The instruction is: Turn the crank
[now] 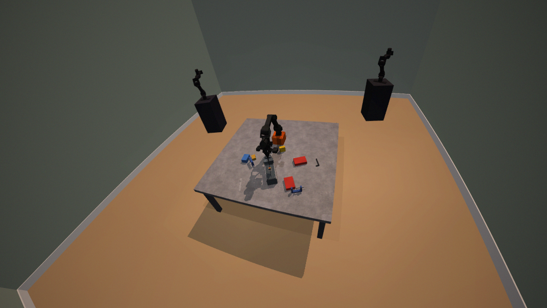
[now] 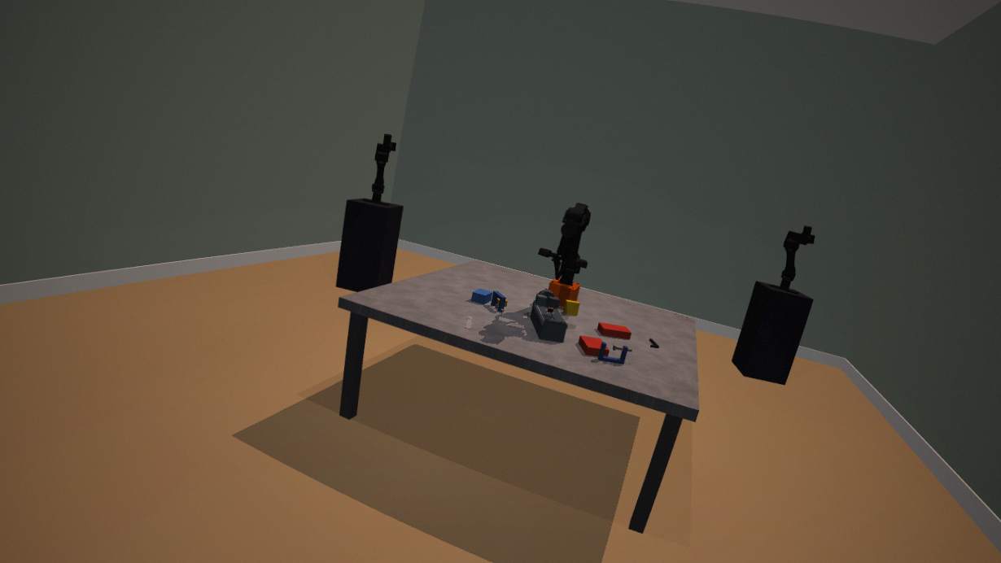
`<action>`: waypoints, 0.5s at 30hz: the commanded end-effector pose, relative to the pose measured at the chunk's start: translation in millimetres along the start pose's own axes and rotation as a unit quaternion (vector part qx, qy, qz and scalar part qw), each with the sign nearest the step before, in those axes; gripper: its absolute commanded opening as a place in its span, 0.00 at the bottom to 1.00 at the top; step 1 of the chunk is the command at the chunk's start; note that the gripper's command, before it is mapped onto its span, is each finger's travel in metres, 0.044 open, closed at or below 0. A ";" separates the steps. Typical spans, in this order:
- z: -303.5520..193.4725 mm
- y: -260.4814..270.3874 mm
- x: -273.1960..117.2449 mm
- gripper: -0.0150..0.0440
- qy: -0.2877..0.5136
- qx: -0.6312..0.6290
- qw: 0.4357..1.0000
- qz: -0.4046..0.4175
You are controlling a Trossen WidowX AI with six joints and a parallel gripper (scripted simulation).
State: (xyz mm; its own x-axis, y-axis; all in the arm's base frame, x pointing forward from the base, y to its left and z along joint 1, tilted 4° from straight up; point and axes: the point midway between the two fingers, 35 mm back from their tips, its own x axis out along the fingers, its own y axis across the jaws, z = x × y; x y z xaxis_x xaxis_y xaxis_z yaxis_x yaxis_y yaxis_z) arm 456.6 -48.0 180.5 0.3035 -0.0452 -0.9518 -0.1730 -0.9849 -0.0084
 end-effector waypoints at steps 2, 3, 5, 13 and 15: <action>0.0 0.0 0.0 0.25 0.000 0.000 1.000 0.000; 0.0 0.0 0.0 0.25 0.000 0.000 1.000 0.000; 0.0 0.0 0.0 0.25 0.000 0.000 1.000 0.000; 0.0 0.0 0.0 0.34 0.000 0.000 1.000 0.000; 0.0 0.0 0.0 0.43 0.000 0.000 1.000 0.000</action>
State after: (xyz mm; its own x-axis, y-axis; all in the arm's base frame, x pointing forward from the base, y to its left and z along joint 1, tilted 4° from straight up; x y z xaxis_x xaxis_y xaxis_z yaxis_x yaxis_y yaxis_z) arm 456.6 -48.1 180.5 0.3033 -0.0458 -0.9518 -0.1732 -0.9848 -0.0079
